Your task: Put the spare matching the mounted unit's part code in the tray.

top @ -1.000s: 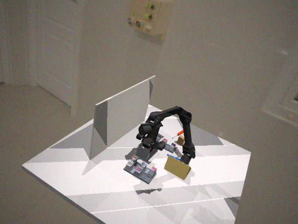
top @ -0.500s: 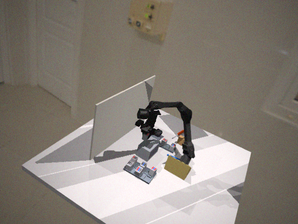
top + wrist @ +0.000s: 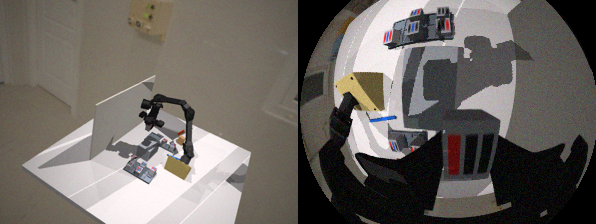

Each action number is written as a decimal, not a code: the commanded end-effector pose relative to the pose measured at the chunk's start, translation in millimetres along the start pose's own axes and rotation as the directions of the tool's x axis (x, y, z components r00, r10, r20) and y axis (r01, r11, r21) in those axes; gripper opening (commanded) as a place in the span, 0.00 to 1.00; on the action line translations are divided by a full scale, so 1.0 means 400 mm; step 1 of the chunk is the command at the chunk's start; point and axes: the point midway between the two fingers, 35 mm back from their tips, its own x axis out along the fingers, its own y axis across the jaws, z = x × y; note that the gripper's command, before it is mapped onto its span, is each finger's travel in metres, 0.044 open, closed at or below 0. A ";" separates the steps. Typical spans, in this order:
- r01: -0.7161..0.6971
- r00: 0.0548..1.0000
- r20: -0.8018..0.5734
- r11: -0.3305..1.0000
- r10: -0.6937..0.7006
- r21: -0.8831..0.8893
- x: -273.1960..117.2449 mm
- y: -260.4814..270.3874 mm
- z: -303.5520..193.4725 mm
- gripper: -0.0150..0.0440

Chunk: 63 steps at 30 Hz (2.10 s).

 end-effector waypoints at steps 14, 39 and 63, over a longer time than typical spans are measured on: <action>-0.015 0.995 -0.096 1.000 0.015 -0.001 0.012 0.028 -0.356 0.25; -0.019 0.995 -0.097 1.000 0.019 0.000 0.050 0.024 -0.371 0.25; -0.023 0.996 -0.091 1.000 0.023 0.001 0.100 0.018 -0.375 0.25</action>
